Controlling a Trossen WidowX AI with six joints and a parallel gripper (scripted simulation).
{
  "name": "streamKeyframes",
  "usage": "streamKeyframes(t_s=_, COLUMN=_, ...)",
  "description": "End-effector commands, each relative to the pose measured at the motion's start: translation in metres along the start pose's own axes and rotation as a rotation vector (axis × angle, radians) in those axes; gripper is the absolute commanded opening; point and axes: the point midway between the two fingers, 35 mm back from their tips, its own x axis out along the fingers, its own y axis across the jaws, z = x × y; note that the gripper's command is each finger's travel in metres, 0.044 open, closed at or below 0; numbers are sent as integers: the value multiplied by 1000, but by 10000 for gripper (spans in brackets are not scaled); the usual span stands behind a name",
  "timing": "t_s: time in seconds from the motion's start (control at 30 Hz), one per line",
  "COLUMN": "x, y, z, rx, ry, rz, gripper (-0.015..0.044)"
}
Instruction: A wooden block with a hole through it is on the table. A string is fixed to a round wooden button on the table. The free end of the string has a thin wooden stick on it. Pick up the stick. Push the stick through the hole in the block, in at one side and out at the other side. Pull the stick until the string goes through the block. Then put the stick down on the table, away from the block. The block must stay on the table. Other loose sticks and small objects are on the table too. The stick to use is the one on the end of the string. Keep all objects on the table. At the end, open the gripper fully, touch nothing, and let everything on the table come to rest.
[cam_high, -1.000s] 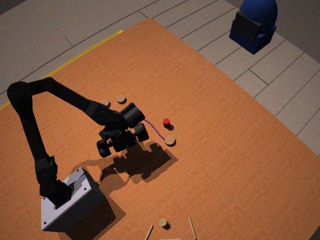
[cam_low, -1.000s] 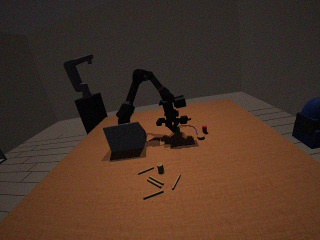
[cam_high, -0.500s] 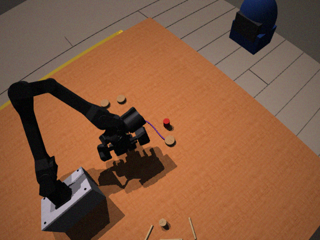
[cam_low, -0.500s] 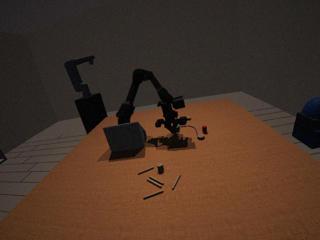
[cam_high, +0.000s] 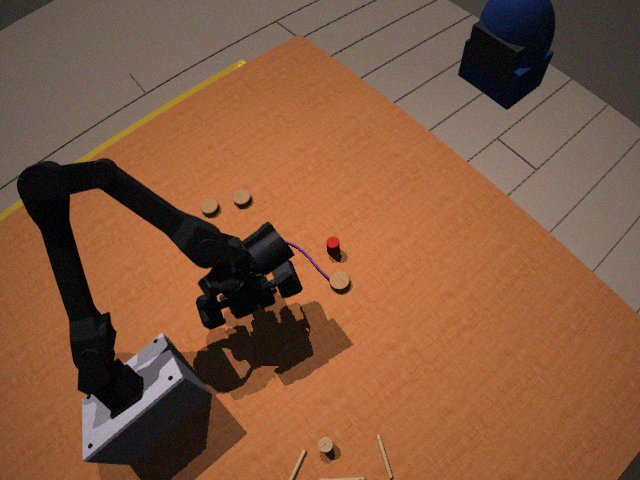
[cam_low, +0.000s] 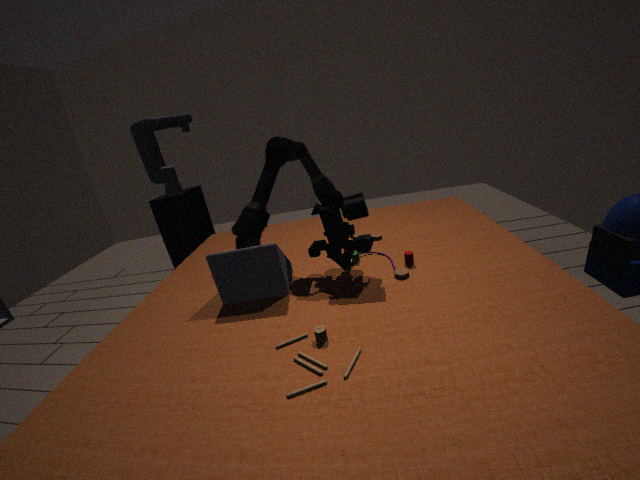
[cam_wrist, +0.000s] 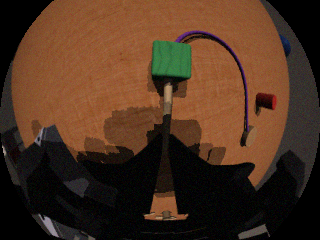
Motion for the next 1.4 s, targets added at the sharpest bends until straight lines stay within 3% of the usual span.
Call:
streamKeyframes(t_s=0.0, x=1, y=2, z=-7, rx=10, ry=9, rz=1, gripper=0)
streamKeyframes(t_s=1.37, x=-5, y=6, z=-44, rx=63, ry=16, rz=-51, gripper=0)
